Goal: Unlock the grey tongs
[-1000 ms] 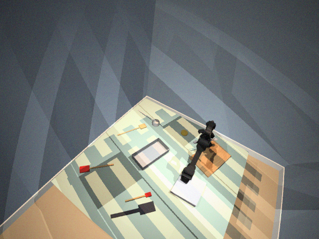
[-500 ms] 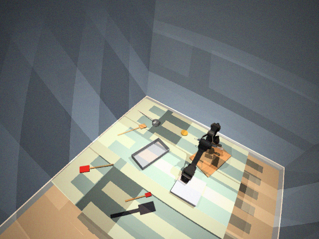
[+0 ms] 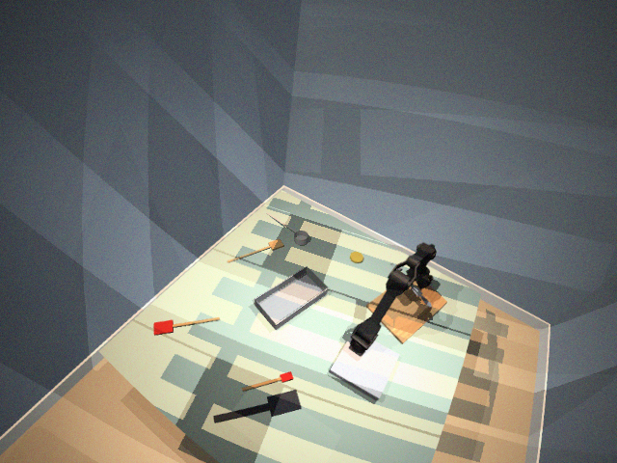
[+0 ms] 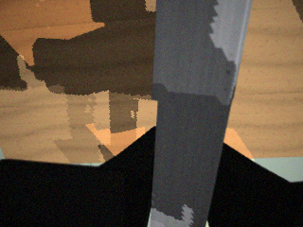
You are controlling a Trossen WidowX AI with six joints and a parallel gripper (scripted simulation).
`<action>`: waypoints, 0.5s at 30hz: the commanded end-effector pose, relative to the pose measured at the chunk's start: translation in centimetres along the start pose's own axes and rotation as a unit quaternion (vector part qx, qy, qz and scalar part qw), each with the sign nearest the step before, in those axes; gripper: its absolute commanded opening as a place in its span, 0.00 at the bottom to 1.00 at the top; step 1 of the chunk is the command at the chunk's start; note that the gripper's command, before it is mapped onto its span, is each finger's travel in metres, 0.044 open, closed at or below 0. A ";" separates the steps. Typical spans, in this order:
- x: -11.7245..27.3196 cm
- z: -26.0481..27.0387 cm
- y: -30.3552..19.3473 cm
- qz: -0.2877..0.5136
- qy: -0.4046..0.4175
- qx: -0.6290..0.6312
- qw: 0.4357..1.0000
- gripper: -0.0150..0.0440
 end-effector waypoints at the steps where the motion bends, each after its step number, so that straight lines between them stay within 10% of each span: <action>1: 0.0 0.6 0.7 0.001 -0.002 -0.072 0.997 0.00; 15: 0.0 2.6 4.2 0.000 -0.002 -0.358 0.934 0.00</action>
Point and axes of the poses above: the point midway between the two fingers, 35 mm back from their tips, its own x axis back along the fingers, its own z axis across the jaws, y = z × x, the point moved 3 cm from there along x, back along the fingers, and after that the axes turned 14 degrees about -x, right-handed, at the moved point
